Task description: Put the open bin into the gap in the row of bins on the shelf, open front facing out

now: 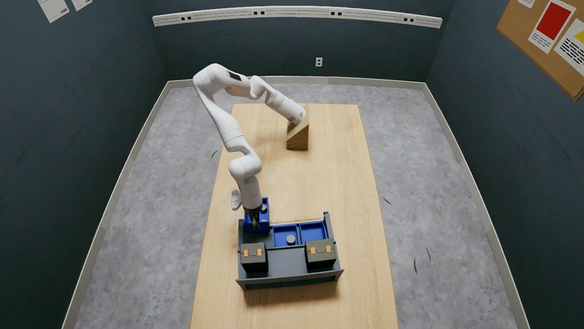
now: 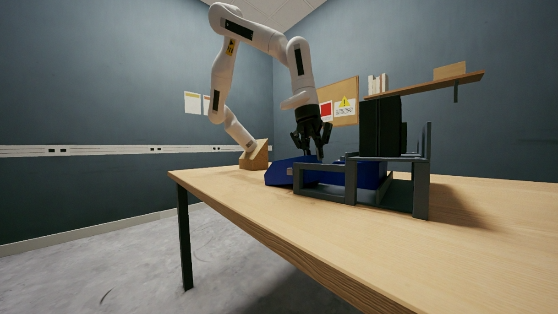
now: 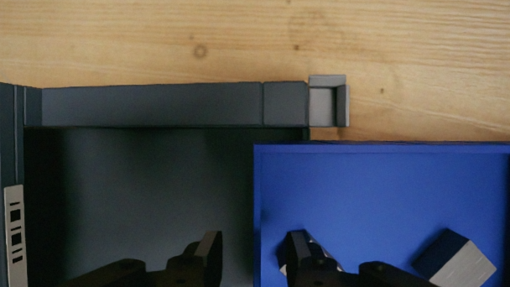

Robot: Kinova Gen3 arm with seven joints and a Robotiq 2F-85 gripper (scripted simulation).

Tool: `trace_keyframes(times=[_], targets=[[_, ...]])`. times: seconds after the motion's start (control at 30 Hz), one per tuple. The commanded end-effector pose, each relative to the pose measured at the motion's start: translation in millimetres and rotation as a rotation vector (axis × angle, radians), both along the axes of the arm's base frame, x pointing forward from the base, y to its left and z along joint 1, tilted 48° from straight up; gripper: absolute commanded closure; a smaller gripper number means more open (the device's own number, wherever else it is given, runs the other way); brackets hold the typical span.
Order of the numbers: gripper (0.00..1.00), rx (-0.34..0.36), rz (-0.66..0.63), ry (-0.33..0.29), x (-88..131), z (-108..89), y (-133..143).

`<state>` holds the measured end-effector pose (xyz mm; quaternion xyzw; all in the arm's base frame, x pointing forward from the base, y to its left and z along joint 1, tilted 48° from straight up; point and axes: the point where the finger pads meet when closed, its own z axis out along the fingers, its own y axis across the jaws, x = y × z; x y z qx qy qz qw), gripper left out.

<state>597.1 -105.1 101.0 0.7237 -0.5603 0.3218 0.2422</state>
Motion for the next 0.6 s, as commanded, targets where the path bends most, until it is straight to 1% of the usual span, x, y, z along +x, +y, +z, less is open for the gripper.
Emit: trace_keyframes(times=[0.0,0.53,0.57], targets=[[0.61,0.001,0.002,-0.001,0.6,0.6,1.1],[0.61,0.001,0.002,-0.001,0.6,0.6,1.1],[0.61,0.001,0.002,-0.001,0.3,4.6,5.6]])
